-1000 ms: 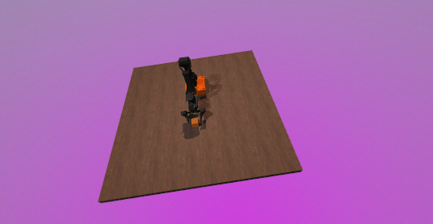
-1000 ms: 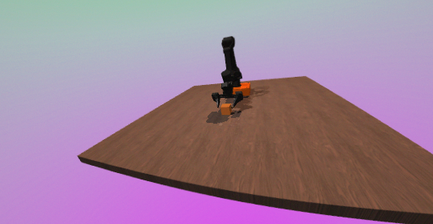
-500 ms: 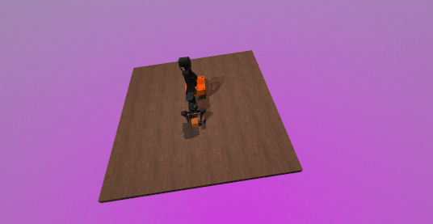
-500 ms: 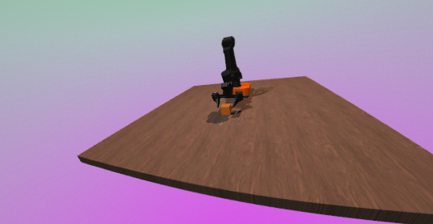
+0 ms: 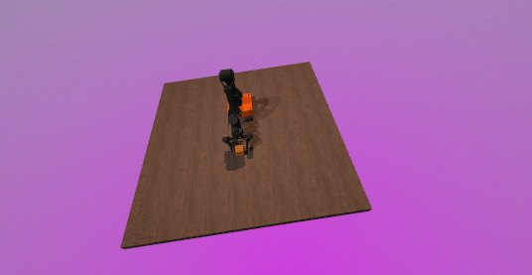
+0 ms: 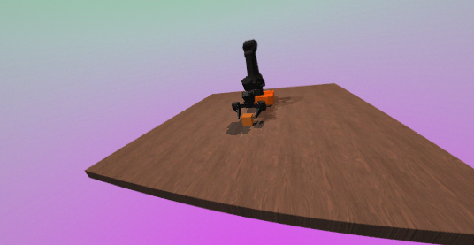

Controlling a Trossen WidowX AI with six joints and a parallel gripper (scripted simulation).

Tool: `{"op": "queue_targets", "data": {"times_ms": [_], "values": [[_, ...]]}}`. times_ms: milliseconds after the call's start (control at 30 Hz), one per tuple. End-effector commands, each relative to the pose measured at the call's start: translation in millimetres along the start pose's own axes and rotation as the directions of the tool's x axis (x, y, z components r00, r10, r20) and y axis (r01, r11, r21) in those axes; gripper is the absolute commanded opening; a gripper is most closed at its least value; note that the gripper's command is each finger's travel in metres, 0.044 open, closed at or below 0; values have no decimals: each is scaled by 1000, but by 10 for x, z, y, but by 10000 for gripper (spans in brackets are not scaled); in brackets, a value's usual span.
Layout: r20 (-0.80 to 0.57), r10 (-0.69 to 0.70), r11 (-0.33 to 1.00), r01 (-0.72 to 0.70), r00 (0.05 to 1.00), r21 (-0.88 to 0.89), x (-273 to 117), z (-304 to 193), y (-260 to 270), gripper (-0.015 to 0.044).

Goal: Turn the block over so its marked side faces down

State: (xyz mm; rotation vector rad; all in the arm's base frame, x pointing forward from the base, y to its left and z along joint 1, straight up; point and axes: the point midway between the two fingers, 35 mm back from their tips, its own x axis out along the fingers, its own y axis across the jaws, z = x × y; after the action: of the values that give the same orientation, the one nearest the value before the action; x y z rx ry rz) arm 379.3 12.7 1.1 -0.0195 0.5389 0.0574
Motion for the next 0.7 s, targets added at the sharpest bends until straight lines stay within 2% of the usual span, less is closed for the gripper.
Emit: {"op": "queue_targets", "data": {"times_ms": [0,167,367,667], "values": [[-63,3,1000,-2,998,1,36,126,-4,440],[-240,3,1000,-3,971,0,-69,301,-12,440],[-441,3,1000,-3,897,1,-503,514,1,440],[-462,3,1000,-3,887,1,-570,537,3,440]]}}
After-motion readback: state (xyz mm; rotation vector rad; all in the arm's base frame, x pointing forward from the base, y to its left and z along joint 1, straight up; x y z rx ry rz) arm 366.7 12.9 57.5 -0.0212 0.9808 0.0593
